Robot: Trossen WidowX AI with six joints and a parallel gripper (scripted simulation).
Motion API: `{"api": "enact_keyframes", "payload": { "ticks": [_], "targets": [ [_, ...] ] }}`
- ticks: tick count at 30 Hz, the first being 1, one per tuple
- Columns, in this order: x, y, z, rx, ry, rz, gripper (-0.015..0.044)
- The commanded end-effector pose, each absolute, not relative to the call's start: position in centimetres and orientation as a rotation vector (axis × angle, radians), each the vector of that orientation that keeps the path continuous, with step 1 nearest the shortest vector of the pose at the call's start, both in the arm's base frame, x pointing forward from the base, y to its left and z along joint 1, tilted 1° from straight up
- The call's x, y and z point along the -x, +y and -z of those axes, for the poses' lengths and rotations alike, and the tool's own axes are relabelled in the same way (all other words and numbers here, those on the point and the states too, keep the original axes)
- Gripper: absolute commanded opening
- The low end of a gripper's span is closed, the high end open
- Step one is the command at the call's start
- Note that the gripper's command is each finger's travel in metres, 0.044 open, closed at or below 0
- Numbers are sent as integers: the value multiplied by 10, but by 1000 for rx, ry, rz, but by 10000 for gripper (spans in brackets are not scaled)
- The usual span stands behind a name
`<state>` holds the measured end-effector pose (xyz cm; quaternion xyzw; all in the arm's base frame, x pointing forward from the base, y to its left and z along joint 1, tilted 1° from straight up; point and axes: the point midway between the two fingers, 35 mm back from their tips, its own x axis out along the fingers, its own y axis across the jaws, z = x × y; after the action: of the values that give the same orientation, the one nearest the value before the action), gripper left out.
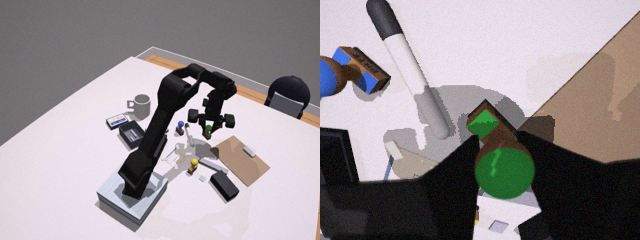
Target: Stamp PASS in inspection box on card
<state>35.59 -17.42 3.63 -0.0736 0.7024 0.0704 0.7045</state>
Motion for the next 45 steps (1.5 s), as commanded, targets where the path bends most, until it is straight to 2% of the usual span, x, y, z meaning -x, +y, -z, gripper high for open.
{"api": "enact_keyframes", "payload": {
  "ticks": [1, 37, 45],
  "targets": [
    [-356, -174, -39, 164, 1560, -156, 0],
    [-355, -173, -57, 163, 1561, -157, 0],
    [-364, -129, -58, 161, 1559, -159, 0]
  ]
}}
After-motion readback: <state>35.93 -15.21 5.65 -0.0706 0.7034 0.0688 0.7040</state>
